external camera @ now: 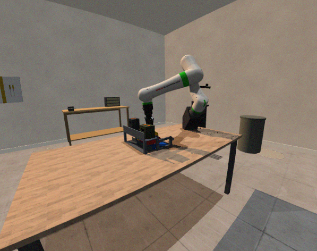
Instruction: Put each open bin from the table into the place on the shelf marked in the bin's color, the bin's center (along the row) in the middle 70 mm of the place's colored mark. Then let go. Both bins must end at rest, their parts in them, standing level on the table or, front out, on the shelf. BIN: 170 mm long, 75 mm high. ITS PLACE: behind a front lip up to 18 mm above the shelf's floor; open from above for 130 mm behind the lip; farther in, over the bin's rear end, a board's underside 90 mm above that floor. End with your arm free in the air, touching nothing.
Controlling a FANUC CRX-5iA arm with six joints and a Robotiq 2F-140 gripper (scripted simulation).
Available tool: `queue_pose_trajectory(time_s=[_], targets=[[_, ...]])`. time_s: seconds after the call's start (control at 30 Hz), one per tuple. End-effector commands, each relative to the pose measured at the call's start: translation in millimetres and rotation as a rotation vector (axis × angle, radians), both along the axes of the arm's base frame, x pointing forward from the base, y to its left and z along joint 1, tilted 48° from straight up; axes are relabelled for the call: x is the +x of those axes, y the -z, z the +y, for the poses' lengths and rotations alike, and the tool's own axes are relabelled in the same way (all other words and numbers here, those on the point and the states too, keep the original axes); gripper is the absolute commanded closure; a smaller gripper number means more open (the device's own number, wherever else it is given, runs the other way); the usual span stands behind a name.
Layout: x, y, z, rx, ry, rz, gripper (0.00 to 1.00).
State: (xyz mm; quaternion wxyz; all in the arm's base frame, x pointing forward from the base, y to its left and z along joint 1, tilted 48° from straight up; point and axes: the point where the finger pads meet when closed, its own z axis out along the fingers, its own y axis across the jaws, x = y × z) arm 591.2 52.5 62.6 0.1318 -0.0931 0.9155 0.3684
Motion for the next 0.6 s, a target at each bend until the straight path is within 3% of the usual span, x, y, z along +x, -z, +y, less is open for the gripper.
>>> queue_pose_trajectory(time_s=[0.0,0.57], targets=[[0.0,-0.3,-0.5,0.0,0.0,0.0,0.94],[-2.0,-5.6,-6.1,0.0,0.0,0.0,0.94]])
